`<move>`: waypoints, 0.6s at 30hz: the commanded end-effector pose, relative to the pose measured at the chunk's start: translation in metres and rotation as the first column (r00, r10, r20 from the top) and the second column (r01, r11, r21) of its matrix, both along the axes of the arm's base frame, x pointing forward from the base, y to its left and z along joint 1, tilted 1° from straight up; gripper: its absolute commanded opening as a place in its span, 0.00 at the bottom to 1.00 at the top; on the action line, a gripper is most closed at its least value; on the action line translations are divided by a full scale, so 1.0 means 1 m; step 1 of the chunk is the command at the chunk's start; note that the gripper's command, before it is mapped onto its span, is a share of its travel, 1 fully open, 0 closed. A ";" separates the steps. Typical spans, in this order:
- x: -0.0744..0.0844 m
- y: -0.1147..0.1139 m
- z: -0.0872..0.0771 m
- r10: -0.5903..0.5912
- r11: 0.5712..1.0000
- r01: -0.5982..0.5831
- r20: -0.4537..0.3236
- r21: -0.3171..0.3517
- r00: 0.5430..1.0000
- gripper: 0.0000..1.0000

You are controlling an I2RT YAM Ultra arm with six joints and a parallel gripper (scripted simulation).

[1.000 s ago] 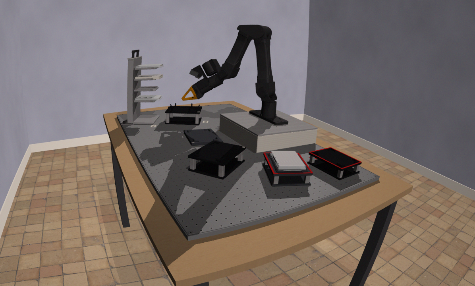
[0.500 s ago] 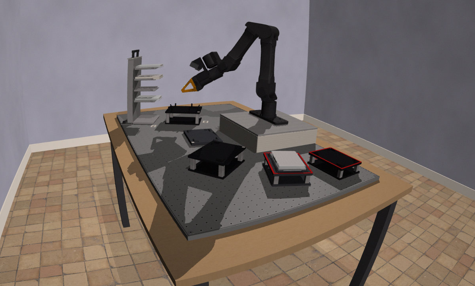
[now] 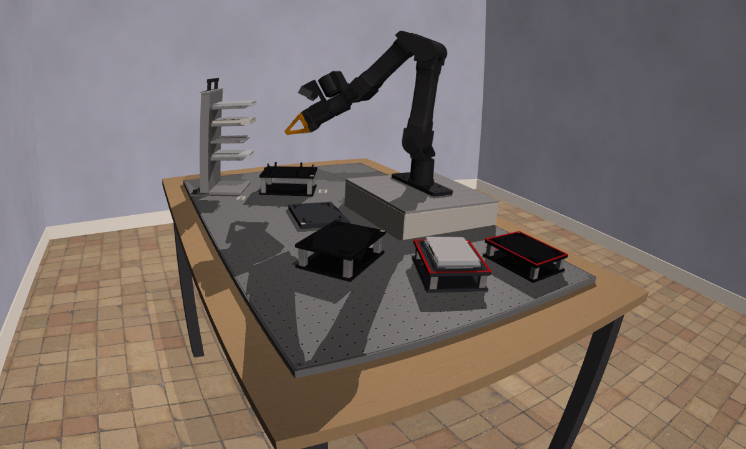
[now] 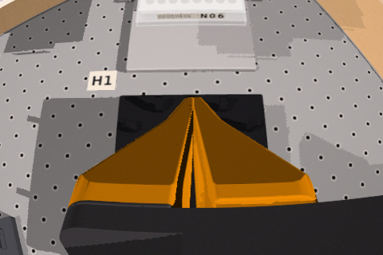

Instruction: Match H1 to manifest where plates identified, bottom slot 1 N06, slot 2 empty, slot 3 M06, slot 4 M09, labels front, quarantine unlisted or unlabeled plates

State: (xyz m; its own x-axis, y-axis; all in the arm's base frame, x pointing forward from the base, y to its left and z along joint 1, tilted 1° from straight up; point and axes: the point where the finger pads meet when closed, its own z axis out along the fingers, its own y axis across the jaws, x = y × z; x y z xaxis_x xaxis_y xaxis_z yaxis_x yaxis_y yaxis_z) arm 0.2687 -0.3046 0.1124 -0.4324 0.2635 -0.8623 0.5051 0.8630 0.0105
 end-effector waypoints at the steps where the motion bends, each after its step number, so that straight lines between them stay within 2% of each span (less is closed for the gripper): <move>1: 0.002 -0.002 0.010 0.006 1.000 -0.006 0.010 -0.013 1.000 0.00; 2: 0.002 -0.002 0.010 0.006 1.000 -0.006 0.010 -0.013 1.000 0.00; 3: 0.004 -0.005 0.024 0.012 0.999 -0.011 0.023 -0.038 1.000 0.00; 18: 0.005 -0.007 0.028 0.012 0.998 -0.010 0.033 -0.054 0.999 0.00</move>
